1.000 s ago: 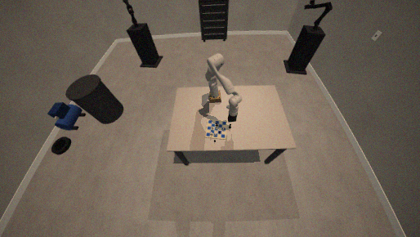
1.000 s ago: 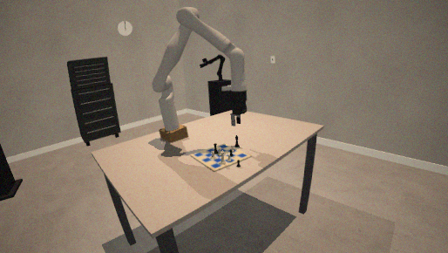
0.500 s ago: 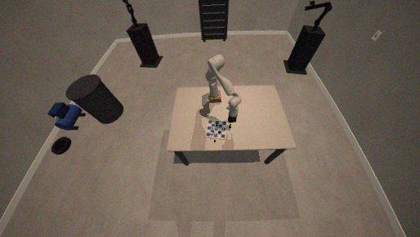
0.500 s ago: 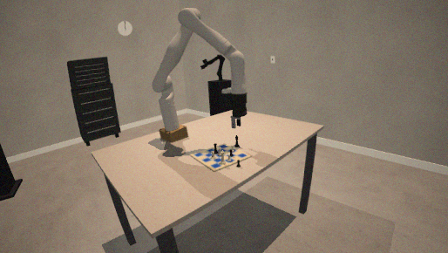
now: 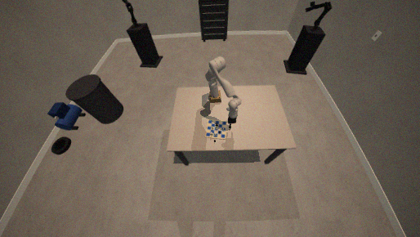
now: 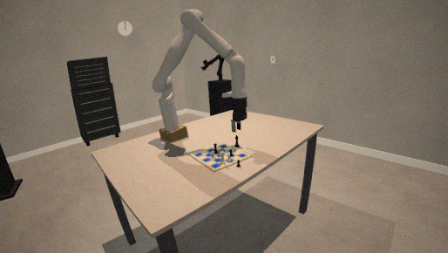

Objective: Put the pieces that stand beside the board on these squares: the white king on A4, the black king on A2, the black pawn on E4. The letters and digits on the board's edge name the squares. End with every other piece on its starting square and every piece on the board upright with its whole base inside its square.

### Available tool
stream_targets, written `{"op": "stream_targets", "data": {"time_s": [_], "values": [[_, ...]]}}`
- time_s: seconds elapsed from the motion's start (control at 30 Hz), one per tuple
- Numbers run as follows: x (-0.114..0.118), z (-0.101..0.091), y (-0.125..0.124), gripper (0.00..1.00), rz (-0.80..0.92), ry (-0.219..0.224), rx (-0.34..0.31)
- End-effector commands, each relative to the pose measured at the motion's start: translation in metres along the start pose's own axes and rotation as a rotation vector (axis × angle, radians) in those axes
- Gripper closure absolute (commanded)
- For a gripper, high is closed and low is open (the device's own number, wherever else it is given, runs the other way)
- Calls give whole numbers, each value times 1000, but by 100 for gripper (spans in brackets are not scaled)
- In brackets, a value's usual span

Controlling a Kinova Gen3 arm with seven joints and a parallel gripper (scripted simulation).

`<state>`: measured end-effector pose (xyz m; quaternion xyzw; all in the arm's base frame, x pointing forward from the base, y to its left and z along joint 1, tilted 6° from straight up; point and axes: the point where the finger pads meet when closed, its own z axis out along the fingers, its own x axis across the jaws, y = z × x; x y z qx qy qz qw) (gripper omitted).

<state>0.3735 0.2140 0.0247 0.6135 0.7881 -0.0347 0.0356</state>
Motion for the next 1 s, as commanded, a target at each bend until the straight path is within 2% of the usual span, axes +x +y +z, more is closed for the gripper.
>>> {"op": "stream_targets", "data": {"time_s": [0.0, 0.43, 0.97], "values": [[-1, 7, 0, 21, 1, -5, -3], [-1, 17, 1, 21, 1, -5, -3], [0, 17, 2, 21, 2, -4, -6]]}}
